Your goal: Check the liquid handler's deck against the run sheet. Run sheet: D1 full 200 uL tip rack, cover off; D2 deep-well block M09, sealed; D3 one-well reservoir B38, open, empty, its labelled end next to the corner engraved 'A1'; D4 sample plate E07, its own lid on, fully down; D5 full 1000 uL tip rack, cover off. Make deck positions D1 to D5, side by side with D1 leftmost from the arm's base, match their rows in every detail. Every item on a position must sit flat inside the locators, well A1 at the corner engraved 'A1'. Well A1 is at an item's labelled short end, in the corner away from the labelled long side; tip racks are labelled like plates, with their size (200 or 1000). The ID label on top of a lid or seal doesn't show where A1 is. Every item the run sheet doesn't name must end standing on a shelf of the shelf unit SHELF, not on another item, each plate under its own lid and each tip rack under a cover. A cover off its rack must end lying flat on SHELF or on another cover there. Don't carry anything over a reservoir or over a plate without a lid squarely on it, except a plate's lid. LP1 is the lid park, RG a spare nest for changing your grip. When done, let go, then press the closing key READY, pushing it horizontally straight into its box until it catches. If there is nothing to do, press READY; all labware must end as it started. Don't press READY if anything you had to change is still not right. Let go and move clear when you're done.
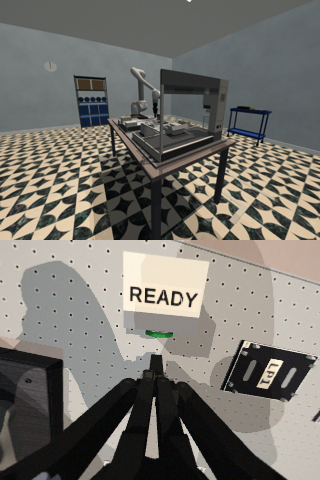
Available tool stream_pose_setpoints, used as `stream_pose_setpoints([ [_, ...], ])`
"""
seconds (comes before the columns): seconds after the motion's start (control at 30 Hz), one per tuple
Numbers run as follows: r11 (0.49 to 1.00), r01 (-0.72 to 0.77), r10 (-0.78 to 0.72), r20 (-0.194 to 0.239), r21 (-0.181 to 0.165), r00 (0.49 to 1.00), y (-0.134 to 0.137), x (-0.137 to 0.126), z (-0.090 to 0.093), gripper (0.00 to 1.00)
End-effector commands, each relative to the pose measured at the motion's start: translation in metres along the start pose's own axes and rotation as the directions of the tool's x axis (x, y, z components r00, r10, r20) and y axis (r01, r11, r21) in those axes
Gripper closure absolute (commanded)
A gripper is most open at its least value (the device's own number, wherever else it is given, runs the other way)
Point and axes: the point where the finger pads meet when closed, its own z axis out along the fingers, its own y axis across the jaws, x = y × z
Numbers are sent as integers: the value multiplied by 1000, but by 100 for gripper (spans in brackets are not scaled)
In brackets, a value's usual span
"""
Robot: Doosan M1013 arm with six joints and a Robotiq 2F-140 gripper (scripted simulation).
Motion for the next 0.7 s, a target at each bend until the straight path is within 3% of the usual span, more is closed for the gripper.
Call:
stream_pose_setpoints([
  [0.0, 1000, 0, 0, -1, -1, 1000, 0, 6, 0, 90],
  [0.67, 1000, 0, 0, -1, -1, 1000, 0, 29, 0, 90],
])
